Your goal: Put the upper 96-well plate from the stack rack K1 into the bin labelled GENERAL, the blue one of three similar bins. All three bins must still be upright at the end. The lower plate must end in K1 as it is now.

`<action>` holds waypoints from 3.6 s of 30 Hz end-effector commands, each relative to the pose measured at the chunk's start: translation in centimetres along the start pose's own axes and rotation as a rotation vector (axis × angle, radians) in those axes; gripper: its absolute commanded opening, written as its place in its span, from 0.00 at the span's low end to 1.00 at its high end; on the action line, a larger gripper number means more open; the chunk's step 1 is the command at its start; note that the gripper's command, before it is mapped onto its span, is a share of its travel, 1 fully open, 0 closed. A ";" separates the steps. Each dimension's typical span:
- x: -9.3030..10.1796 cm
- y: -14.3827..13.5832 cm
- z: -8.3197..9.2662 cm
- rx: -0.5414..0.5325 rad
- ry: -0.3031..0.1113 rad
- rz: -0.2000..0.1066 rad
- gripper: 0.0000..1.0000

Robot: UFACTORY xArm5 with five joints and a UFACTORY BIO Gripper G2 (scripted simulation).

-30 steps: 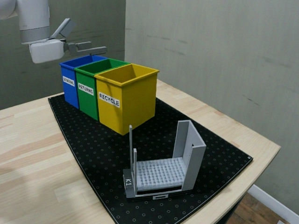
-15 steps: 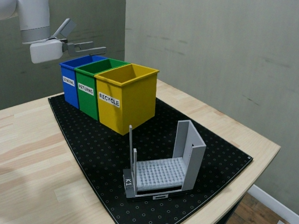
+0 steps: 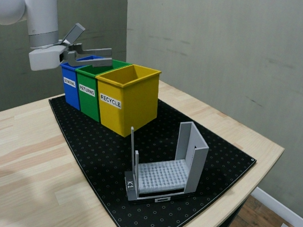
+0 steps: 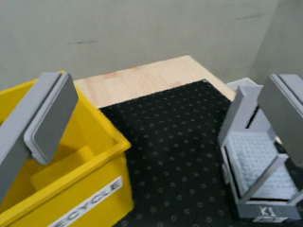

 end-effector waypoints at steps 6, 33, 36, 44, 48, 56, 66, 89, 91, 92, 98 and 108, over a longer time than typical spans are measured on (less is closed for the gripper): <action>-1.1 -3.4 -2.4 -0.021 -0.001 0.001 0.37; -4.5 -13.4 -8.3 -0.021 -0.001 0.002 0.37; -4.9 -14.6 -9.0 -0.021 -0.001 0.002 0.37; -5.6 -16.7 -10.3 -0.021 -0.001 0.002 0.37; -5.6 -16.7 -10.3 -0.021 -0.001 0.002 0.37; -5.6 -16.7 -10.3 -0.021 -0.001 0.002 0.37; -6.6 -16.6 -10.3 -0.021 -0.001 0.002 0.37; -10.1 -16.3 -10.3 -0.021 -0.001 0.002 0.37; -10.3 -16.3 -10.3 -0.021 -0.001 0.002 0.37; -10.3 -16.3 -10.3 -0.021 -0.001 0.002 0.37; -11.3 -16.2 -10.3 -0.021 -0.001 0.002 0.37; -12.8 -16.0 -10.3 -0.021 -0.001 0.002 0.37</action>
Point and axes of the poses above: the point midway between the two finger pads, its own z axis back along the fingers, its own y axis across the jaws, x = y × z, the point moved 10 cm from there along z, back along the fingers, and after that the axes turned 6 degrees about z, right-handed, at the moved point
